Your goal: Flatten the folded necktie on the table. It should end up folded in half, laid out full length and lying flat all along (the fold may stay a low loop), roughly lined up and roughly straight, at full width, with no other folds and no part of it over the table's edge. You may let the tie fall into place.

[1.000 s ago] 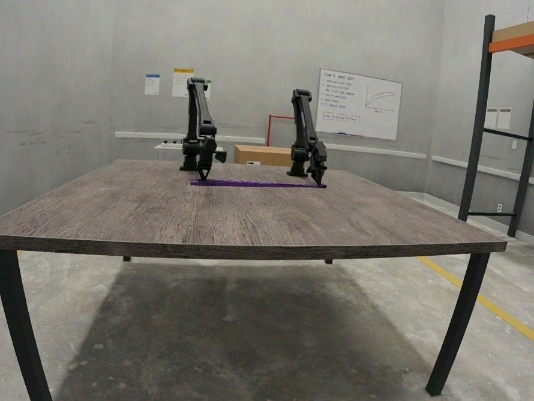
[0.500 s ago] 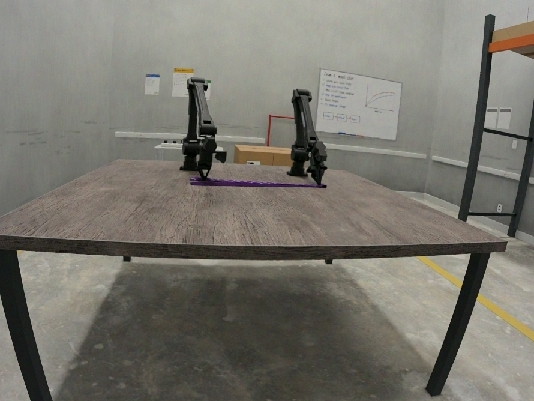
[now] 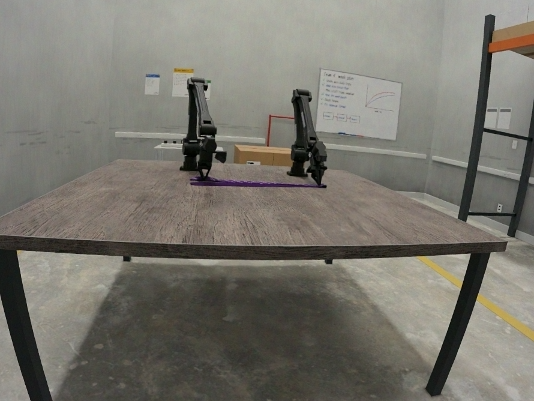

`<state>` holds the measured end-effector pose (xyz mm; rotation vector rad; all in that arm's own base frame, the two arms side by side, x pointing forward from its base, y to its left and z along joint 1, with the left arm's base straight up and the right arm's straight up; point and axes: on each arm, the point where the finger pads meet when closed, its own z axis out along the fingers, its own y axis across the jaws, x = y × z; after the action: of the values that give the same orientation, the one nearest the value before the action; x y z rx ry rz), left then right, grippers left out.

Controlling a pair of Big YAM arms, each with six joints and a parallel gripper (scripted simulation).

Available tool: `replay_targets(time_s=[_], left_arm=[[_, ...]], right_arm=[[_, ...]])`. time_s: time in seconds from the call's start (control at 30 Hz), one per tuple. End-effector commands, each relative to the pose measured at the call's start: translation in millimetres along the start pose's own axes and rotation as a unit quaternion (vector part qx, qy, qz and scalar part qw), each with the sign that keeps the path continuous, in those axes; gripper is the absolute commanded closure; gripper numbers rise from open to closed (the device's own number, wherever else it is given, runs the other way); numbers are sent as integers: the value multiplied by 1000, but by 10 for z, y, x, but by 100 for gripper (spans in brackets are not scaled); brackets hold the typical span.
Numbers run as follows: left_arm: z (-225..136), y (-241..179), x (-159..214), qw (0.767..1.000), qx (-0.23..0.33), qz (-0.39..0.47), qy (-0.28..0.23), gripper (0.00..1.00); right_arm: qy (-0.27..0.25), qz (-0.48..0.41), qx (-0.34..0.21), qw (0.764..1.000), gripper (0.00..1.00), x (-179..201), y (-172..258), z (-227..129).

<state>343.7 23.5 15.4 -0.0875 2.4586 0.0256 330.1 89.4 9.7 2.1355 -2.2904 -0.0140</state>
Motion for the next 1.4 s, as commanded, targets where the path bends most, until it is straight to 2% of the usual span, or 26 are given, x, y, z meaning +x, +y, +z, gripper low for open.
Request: replay_targets(time_s=[0.0,0.6,1.37], left_arm=[[20,-7,-74,1000,-1,2,-8,96],[20,-7,-74,1000,-1,2,-8,96],[20,-7,-74,1000,-1,2,-8,96]], right_arm=[[-1,-7,7,1000,71,-23,-61,-6],[-1,-7,7,1000,89,-23,-61,-6],[-1,-7,7,1000,93,-23,-61,-6]])
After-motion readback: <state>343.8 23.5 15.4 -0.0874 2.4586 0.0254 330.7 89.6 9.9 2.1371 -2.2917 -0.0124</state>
